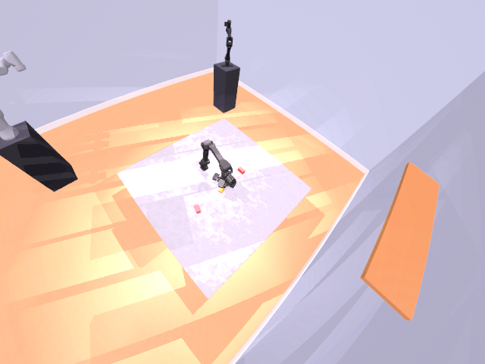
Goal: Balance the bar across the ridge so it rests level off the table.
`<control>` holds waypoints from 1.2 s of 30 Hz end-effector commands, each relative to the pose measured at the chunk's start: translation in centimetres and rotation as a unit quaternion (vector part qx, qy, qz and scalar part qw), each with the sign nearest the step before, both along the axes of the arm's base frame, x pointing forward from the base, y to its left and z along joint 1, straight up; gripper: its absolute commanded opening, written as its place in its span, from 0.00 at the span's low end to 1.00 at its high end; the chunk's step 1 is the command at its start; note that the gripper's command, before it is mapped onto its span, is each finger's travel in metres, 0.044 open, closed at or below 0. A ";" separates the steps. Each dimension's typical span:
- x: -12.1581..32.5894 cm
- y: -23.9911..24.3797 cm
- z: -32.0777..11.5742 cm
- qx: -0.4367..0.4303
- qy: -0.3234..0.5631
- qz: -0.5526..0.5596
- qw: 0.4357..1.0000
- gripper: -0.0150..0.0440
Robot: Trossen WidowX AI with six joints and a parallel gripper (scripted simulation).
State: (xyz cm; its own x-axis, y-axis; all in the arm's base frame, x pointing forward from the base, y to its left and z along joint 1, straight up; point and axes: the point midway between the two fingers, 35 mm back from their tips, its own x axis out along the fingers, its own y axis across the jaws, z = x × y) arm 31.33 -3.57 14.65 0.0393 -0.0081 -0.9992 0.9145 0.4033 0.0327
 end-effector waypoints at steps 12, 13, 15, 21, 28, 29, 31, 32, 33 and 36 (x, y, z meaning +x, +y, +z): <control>-1.9 5.6 0.0 0.014 0.003 -0.255 0.967 0.25; -2.1 5.9 0.0 0.015 0.003 -0.270 0.963 0.25; -2.5 6.6 0.0 0.016 0.003 -0.301 0.953 0.25; -3.9 8.2 0.0 0.019 0.004 -0.386 0.922 0.25; -5.6 9.5 -0.1 0.021 0.005 -0.442 0.897 0.25; -5.7 9.5 -0.1 0.022 0.005 -0.443 0.896 0.25; -5.7 9.5 -0.2 0.022 0.005 -0.443 0.896 0.25; -5.7 9.5 -0.3 0.022 0.005 -0.443 0.896 0.25; -5.7 9.5 -0.4 0.022 0.005 -0.443 0.896 0.25; -5.7 9.6 -0.8 0.022 0.005 -0.443 0.896 0.25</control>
State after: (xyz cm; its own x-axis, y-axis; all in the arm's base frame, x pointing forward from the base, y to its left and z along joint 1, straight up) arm 25.74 5.86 14.25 0.0309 0.0024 -0.9995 0.8788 -0.4765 0.0260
